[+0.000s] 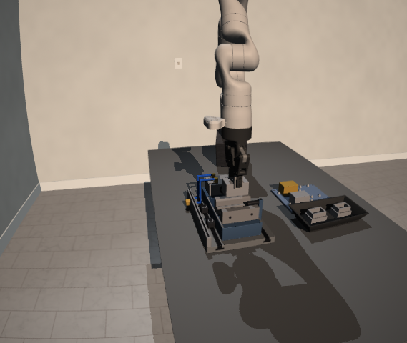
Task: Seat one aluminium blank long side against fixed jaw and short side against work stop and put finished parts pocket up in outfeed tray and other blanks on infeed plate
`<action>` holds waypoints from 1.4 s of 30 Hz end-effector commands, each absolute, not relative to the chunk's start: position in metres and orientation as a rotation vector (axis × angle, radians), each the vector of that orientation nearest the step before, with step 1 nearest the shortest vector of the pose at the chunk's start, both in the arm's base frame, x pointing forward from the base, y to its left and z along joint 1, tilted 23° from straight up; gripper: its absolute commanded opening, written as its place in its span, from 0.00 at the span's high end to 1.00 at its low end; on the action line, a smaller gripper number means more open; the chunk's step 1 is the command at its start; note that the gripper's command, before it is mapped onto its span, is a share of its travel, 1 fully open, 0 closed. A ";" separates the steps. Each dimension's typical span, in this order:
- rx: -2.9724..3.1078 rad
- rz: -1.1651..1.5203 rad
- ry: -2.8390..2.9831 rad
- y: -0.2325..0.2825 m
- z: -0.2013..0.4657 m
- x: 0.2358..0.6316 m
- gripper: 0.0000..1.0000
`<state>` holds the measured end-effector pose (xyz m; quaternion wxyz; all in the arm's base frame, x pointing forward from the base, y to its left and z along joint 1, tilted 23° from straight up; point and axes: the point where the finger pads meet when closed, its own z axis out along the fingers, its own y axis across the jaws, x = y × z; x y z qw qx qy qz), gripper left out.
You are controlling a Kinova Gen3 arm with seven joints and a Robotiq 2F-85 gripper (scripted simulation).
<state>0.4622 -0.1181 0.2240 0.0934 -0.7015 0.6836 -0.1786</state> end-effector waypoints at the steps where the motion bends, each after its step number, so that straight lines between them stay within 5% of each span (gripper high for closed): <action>1: -2.081 -0.532 2.028 -0.118 0.225 0.462 1.00; 42: -2.081 -0.532 2.027 -0.120 0.216 0.466 1.00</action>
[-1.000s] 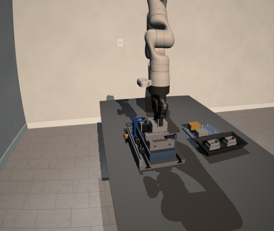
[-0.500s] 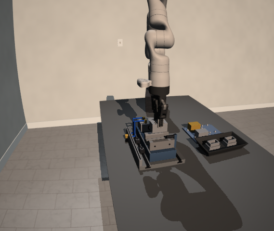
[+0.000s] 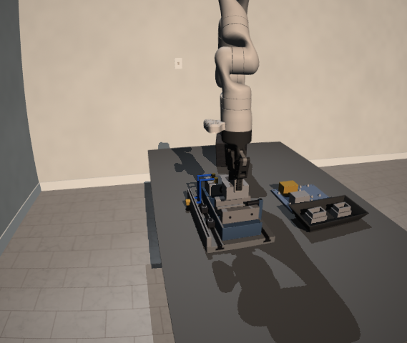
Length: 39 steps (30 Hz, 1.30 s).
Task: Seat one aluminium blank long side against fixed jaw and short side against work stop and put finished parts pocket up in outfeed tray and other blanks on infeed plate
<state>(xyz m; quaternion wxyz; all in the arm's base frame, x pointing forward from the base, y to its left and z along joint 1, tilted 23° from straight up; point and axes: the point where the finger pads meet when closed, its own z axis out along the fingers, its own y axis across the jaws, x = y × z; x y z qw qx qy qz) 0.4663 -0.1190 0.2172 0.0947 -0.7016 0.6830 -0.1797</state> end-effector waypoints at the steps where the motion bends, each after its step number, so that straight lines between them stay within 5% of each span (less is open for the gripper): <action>1: -2.081 -0.532 2.027 -0.120 0.215 0.467 1.00; 39: -2.081 -0.532 2.027 -0.122 0.204 0.472 1.00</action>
